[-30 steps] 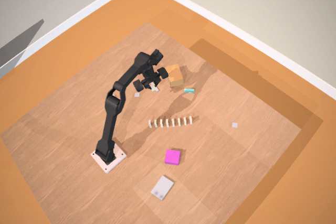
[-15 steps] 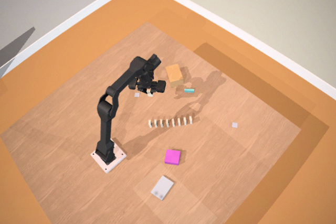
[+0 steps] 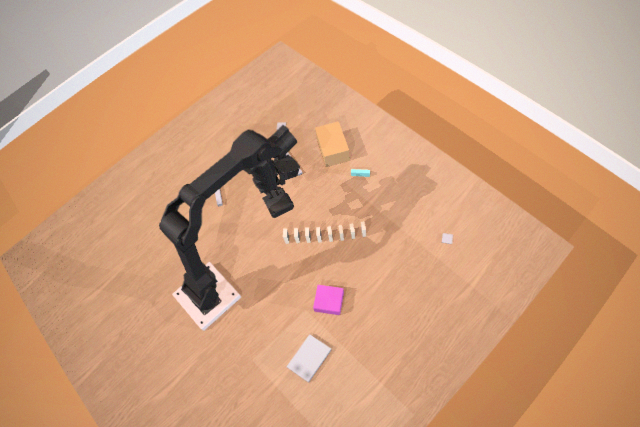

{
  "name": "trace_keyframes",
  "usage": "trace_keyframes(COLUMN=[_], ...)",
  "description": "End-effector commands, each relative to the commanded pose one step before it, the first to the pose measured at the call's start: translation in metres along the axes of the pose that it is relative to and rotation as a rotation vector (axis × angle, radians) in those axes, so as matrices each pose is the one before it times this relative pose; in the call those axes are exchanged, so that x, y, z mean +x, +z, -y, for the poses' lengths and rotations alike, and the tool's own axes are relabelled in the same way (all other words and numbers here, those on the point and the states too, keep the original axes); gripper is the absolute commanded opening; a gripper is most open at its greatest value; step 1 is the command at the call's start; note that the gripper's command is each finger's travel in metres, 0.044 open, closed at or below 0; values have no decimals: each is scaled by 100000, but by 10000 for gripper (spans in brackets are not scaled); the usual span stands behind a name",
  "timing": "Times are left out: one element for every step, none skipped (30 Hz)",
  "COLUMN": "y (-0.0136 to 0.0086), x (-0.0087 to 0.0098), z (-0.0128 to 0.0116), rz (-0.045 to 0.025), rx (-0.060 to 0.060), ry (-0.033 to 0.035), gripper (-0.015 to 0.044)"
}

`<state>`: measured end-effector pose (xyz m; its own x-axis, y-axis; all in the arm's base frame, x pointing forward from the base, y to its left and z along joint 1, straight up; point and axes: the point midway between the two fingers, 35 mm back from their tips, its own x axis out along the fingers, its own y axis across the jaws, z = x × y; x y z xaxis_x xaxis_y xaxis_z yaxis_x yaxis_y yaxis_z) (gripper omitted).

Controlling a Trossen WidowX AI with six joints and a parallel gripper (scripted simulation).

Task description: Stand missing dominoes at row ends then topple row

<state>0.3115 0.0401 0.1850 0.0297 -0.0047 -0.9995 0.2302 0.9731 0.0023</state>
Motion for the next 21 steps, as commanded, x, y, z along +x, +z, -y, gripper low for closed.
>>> trace_keyframes(y=[-3719, 0, 0, 0, 0, 0, 0, 0, 0, 0, 0, 0, 13, 38, 61, 69, 64, 59, 53, 48, 42], x=[883, 0, 0, 0, 0, 0, 0, 0, 0, 0, 0, 0, 72, 218, 363, 446, 447, 447, 448, 448, 448], z=[2557, 0, 0, 0, 0, 0, 0, 0, 0, 0, 0, 0, -14, -41, -65, -74, -68, -62, -57, -51, -45], rz=[-818, 0, 0, 0, 0, 0, 0, 0, 0, 0, 0, 0, 1, 2, 2, 2, 2, 1, 1, 0, 0], rx=[49130, 0, 0, 0, 0, 0, 0, 0, 0, 0, 0, 0, 0, 0, 0, 1, 1, 1, 1, 1, 1], ry=[-494, 0, 0, 0, 0, 0, 0, 0, 0, 0, 0, 0, 1, 3, 6, 6, 6, 5, 5, 4, 4], gripper=[107, 107, 107, 107, 107, 107, 107, 107, 107, 107, 107, 107, 107, 107, 107, 107, 107, 107, 107, 107, 107])
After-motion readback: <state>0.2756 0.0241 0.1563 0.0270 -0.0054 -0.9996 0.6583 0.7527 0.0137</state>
